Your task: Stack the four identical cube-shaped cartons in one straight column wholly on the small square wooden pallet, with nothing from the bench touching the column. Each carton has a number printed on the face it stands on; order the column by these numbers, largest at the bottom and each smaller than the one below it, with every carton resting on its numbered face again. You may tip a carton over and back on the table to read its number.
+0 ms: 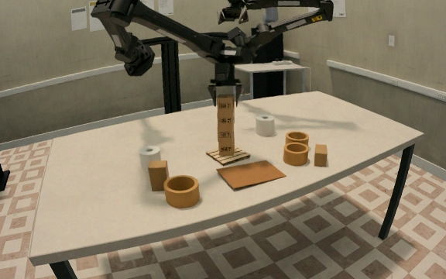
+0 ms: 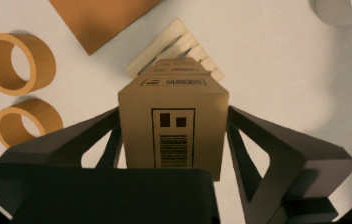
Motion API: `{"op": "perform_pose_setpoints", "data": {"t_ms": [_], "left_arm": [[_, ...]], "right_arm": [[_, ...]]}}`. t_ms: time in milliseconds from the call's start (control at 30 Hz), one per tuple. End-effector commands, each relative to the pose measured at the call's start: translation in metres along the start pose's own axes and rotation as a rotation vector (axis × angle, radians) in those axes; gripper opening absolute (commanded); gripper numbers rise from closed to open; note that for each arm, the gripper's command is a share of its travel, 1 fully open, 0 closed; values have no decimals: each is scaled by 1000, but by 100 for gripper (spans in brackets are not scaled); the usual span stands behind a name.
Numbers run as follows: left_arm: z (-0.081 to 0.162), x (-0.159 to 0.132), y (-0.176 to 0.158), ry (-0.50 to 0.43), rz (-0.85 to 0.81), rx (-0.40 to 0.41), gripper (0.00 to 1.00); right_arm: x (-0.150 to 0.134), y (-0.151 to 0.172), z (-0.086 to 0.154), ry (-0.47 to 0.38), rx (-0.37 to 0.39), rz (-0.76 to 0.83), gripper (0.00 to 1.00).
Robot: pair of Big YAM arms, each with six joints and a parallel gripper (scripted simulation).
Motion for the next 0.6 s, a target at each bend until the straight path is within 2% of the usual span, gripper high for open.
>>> {"op": "perform_pose_setpoints", "data": {"t_ms": [0, 133, 233, 467, 567], "left_arm": [[1, 8, -1, -5, 15, 0, 100], [1, 8, -1, -5, 15, 0, 100], [1, 8, -1, -5, 15, 0, 100], [1, 8, -1, -5, 15, 0, 100], [1, 8, -1, -5, 15, 0, 100]], "right_arm": [[12, -2, 5, -9, 13, -14, 79], [19, -2, 8, -15, 20, -33, 79], [14, -2, 8, -13, 20, -21, 79], [28, 4, 27, -23, 43, -60, 79], [23, 4, 34, -21, 41, -49, 79]]}}
Point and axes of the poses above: on each arm, the point where the finger pads meet when closed, its own z axis back along the fingers, its own y axis across the jaws, x = y × z, the point moved 5 cm from there along z, back along the fingers, and after that the axes turned 7 degrees about z, right-handed, at the moved point
